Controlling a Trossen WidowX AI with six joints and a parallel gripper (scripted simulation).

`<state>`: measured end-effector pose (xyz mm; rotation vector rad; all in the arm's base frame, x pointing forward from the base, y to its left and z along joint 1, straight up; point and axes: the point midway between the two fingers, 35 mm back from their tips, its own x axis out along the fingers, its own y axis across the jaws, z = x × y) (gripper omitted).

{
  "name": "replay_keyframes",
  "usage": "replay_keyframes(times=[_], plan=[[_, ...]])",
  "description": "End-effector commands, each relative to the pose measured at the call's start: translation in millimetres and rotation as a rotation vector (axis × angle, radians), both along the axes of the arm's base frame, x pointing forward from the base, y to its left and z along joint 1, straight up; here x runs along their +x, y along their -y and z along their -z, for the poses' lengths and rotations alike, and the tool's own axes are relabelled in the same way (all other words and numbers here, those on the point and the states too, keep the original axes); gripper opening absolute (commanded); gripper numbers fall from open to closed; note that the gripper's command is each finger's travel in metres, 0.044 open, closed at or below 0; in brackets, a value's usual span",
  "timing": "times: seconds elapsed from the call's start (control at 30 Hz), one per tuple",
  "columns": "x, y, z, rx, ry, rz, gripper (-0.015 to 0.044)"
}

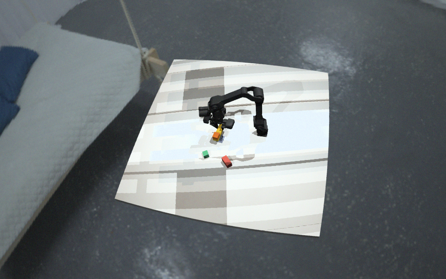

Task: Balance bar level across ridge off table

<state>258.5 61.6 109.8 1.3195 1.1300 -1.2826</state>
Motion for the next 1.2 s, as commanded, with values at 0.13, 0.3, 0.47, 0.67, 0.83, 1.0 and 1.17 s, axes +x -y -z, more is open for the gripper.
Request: replay_keyframes(times=[0.13, 0.3, 0.47, 0.67, 0.83, 1.0, 1.17], plan=[[0.0, 0.0, 0.1, 0.000, 0.000, 0.000, 0.0000], [0.0, 0.0, 0.1, 0.000, 0.000, 0.000, 0.0000], [0.0, 0.0, 0.1, 0.000, 0.000, 0.000, 0.0000], [0.0, 0.0, 0.1, 0.000, 0.000, 0.000, 0.0000], [0.0, 0.0, 0.1, 0.000, 0.000, 0.000, 0.0000], [0.0, 0.0, 0.1, 0.000, 0.000, 0.000, 0.0131], [0.0, 0.0, 0.1, 0.000, 0.000, 0.000, 0.0167]])
